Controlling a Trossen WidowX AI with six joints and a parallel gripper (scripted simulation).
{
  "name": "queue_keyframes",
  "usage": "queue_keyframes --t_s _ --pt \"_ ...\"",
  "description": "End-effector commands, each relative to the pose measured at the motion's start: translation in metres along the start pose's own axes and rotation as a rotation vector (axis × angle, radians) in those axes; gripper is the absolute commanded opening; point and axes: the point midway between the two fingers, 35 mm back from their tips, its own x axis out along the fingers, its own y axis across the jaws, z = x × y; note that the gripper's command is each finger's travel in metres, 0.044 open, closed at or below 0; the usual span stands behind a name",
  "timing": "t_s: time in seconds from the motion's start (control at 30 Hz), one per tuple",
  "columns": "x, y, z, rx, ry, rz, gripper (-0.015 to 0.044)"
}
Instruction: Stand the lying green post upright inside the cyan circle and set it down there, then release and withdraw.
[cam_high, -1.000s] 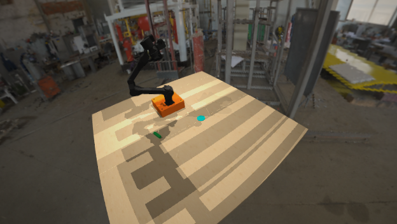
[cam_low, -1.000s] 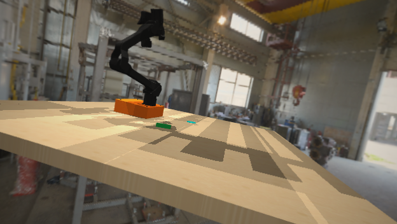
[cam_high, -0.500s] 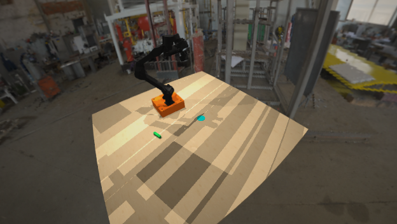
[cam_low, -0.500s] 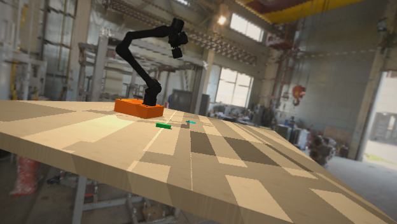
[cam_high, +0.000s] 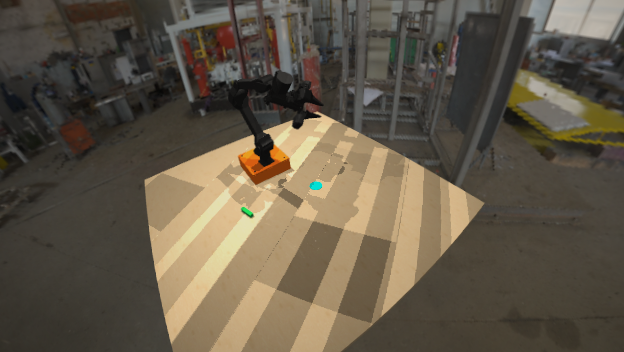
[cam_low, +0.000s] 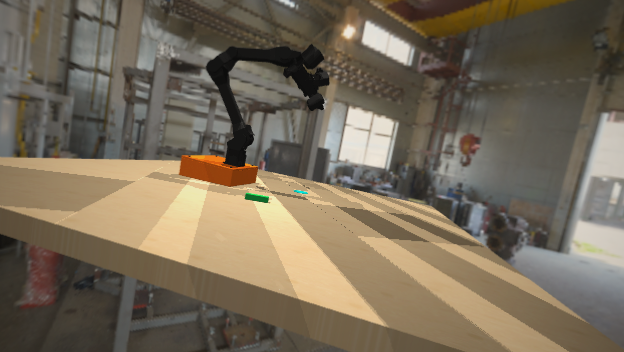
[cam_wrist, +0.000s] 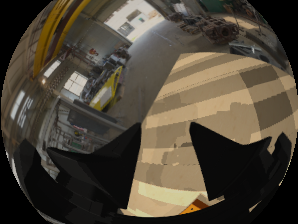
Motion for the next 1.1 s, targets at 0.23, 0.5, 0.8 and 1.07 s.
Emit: queue_keyframes --t_s 0.23,0.5,0.8,1.07 --pt "-0.036 -0.179 0.004 -0.074 0.127 -0.555 0.0233" --pt "-0.107 -0.280 -0.043 -0.061 0.408 -0.803 0.0233" --pt "-0.192 -0.339 -0.127 0.015 0.774 -0.830 0.0233" --pt "-0.190 -0.349 -0.135 0.016 0.782 -0.828 0.0233"
